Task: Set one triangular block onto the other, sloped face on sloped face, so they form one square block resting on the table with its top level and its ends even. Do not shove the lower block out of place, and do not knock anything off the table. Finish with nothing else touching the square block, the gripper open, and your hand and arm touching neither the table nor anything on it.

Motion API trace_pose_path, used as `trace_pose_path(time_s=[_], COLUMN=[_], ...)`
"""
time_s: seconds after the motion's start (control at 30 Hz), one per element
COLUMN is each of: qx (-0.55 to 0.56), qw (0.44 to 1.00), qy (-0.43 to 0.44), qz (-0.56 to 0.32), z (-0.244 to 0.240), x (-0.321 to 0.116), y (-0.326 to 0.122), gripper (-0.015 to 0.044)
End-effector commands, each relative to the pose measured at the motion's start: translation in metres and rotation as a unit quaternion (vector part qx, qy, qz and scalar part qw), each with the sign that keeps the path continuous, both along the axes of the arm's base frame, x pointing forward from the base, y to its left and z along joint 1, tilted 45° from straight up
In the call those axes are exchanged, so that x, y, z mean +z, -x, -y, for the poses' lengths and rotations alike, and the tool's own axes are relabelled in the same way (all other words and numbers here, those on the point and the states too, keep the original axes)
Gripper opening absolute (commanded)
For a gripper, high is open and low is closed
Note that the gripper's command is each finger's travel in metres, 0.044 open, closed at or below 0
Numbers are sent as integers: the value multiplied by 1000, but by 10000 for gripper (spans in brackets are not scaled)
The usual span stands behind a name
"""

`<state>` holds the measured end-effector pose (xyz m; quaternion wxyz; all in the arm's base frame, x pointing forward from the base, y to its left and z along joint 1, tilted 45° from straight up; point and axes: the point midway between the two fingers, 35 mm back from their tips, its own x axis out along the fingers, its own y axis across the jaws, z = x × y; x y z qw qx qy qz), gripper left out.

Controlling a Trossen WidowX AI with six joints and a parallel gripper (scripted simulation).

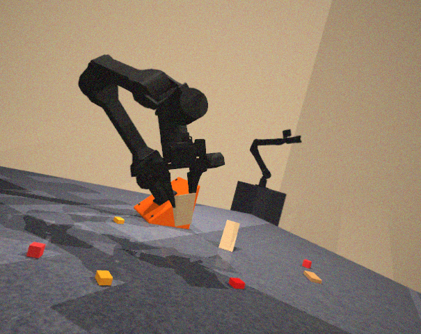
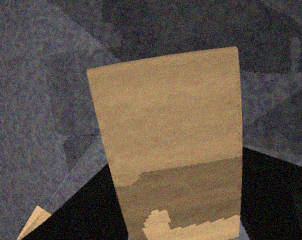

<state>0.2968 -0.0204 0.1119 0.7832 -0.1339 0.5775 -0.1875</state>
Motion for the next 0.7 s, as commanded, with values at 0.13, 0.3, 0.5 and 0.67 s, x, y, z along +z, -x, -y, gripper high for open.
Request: trace_pose_path(time_s=[0.13, 0.3, 0.5, 0.67], qx=[116, 179, 253, 314], qw=[989, 972, 943, 911], qy=[51, 76, 103, 123], qz=[-83, -132, -189, -237], z=[-1, -1, -2, -2], x=[1, 2, 2, 3], y=[-2, -2, -3, -4], gripper=[0, 0, 0, 0])
